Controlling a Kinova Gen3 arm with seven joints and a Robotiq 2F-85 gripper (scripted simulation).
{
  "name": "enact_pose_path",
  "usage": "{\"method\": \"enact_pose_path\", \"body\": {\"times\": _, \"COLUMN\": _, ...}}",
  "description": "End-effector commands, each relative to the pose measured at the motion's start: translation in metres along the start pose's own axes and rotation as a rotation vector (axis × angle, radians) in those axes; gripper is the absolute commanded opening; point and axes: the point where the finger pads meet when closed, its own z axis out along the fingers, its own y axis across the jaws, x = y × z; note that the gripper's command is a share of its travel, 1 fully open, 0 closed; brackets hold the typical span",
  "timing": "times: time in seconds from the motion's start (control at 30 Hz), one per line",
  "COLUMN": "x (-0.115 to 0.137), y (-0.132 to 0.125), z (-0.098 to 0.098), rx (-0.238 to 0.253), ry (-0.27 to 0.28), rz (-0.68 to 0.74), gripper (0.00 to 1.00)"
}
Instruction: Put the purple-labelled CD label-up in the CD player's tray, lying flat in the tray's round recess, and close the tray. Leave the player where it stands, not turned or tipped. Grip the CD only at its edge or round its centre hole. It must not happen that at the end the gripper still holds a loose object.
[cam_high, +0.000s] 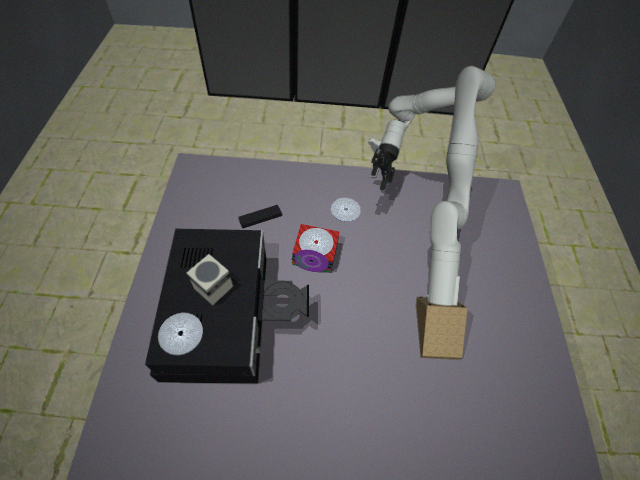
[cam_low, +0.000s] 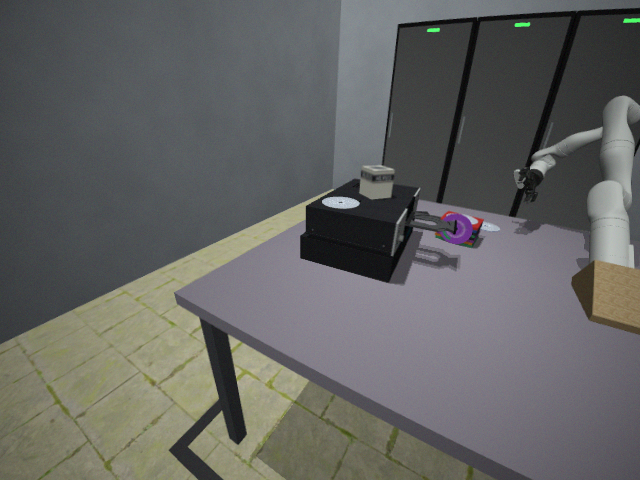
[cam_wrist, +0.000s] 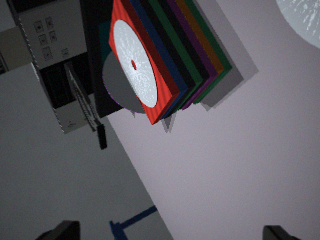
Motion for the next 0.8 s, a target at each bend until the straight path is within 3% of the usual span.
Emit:
{"method": "enact_pose_path", "body": {"times": 0.0, "x": -0.0001, "y": -0.0004, "z": -0.0002, "rx": 0.0, "ry": 0.001, "rz": -0.001, "gripper": 1.0}}
{"method": "enact_pose_path", "body": {"times": 0.77, "x": 0.0002, "y": -0.0002, "z": 0.002, "rx": -0.013, "ry": 0.001, "rz": 0.0, "gripper": 1.0}}
